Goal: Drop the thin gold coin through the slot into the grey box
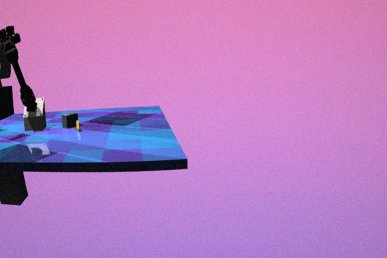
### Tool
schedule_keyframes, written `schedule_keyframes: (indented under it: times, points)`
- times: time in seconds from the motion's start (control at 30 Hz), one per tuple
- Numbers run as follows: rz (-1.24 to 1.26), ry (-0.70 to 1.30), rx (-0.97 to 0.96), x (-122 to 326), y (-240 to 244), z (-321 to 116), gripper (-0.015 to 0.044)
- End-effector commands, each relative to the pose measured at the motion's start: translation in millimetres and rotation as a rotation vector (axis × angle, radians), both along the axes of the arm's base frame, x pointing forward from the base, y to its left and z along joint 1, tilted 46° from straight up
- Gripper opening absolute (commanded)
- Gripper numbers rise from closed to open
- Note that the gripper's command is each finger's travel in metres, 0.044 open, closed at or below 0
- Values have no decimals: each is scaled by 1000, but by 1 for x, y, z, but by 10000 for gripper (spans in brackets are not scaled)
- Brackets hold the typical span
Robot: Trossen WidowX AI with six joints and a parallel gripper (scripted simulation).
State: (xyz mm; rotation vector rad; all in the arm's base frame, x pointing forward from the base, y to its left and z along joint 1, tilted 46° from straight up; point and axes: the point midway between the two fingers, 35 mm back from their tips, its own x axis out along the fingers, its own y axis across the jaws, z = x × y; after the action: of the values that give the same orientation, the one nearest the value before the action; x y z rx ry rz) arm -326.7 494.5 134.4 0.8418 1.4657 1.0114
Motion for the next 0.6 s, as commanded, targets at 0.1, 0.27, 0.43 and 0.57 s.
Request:
schedule_keyframes:
  times: [0.1, 0.27, 0.43, 0.57]
  points:
    - [-70, -405, -103, 123, 36, -16, 161]
    - [-84, -671, -236, 213, 44, -27, 161]
    - [-57, -920, -412, 303, 36, -36, 161]
    - [1, -1104, -578, 373, 18, -41, 161]
